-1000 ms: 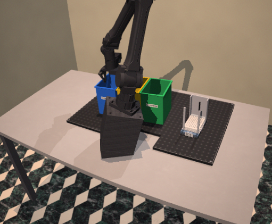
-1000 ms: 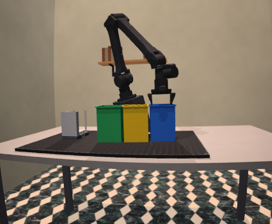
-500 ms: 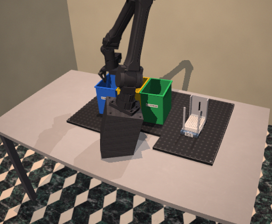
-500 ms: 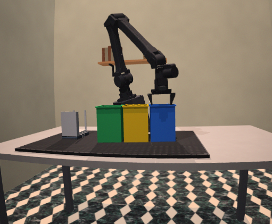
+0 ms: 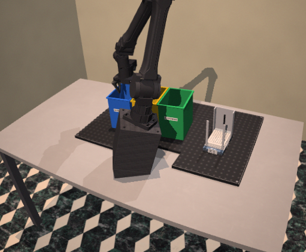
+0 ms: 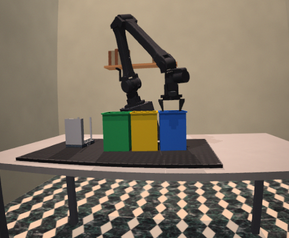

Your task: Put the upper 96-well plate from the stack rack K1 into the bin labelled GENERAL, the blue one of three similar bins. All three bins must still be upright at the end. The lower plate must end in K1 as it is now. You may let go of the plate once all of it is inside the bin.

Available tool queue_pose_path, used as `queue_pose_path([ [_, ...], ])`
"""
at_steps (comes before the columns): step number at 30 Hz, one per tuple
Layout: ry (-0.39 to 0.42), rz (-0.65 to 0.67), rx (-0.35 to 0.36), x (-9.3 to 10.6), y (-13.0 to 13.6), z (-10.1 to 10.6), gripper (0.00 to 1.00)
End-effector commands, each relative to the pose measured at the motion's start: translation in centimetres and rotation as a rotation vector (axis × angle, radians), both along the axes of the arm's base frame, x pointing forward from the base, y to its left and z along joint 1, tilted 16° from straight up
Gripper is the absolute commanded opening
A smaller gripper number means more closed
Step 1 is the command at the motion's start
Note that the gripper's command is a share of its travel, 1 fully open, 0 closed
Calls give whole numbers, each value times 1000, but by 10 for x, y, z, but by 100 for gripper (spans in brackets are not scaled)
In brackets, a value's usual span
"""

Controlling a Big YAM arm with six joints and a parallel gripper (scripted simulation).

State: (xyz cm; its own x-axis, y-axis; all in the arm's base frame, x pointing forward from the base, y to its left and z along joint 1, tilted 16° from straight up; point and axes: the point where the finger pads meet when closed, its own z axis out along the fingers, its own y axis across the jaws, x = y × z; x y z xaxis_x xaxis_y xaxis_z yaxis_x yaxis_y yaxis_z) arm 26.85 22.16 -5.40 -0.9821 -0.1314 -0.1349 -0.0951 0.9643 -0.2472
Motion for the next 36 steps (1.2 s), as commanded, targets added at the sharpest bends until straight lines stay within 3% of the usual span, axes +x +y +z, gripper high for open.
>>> queue_pose_path([
  [1, -15, -9, 14, 16, 7, 1, 82],
  [34, -15, -9, 14, 16, 7, 1, 82],
  [36, -28, -14, 28, 18, 13, 15, 82],
])
